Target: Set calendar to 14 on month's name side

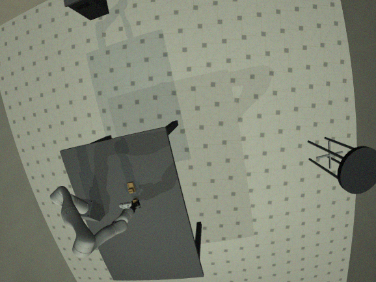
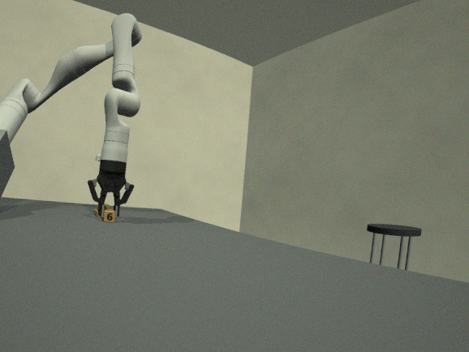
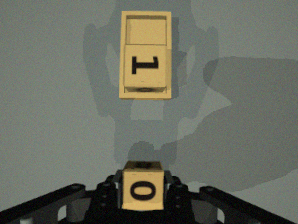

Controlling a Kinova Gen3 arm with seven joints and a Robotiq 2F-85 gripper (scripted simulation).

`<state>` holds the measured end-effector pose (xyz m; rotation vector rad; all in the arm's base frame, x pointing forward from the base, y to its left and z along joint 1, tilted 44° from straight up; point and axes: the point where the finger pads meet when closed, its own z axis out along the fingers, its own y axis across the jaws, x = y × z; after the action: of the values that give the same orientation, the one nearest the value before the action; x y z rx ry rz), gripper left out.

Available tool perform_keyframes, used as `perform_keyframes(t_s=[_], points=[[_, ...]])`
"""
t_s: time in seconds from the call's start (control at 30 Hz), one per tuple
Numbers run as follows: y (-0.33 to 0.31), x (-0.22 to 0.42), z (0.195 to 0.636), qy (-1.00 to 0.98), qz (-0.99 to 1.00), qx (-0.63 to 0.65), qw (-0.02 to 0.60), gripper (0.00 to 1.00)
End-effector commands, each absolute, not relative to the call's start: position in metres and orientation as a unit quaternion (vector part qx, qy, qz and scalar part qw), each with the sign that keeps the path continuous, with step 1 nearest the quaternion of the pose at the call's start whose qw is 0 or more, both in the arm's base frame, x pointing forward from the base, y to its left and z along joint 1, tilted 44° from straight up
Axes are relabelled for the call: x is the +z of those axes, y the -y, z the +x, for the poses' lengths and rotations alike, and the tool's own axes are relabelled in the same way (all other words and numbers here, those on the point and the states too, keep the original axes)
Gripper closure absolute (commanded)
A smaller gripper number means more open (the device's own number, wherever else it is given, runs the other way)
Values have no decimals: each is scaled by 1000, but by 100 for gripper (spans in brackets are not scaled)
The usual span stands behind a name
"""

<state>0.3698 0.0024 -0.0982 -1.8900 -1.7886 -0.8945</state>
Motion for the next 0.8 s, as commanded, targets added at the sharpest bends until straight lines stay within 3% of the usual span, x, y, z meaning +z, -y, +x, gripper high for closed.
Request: perform_keyframes(t_s=[0.0,0.53,0.77], points=[[-2,-98,370,638,-674,-319,193,72],[-2,-98,370,638,-674,-319,193,72],[-2,-98,370,638,-674,-319,193,64]])
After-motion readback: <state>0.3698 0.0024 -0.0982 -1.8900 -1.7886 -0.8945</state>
